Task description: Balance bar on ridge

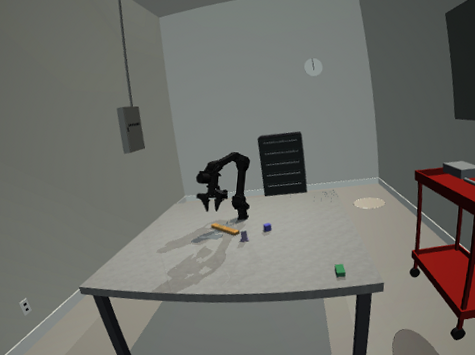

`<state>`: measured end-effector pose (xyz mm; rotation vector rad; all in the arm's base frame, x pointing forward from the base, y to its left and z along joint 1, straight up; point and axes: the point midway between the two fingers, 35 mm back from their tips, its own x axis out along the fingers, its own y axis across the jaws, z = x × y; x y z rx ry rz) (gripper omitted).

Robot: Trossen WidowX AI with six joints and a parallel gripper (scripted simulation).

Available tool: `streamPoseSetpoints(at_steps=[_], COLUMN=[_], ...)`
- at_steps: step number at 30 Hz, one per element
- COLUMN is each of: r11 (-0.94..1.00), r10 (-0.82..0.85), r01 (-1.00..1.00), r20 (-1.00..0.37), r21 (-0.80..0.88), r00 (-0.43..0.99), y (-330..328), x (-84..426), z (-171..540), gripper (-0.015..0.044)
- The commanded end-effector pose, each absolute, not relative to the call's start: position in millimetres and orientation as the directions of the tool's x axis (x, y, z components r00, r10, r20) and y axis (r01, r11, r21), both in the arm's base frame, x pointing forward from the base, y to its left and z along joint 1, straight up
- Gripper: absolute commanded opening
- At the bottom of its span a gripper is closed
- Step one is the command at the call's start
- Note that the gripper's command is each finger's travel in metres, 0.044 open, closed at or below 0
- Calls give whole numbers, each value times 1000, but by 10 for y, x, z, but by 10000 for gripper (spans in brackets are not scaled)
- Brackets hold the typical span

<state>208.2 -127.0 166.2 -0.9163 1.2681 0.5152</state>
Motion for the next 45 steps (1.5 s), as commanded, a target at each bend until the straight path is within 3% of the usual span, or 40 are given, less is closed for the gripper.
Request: streamPoseSetpoints(at_steps=[1, 5, 45], r11=[620, 643, 643], r10=[-59, -8, -8], r01=[-776, -765, -765], r20=[-993, -1000, -1000], r21=[-117, -16, -16], r00=[102, 14, 14], y=[-1119, -1027, -1032], x=[1896, 1775, 1784], z=[1313, 1148, 439], gripper=[315, 315, 315])
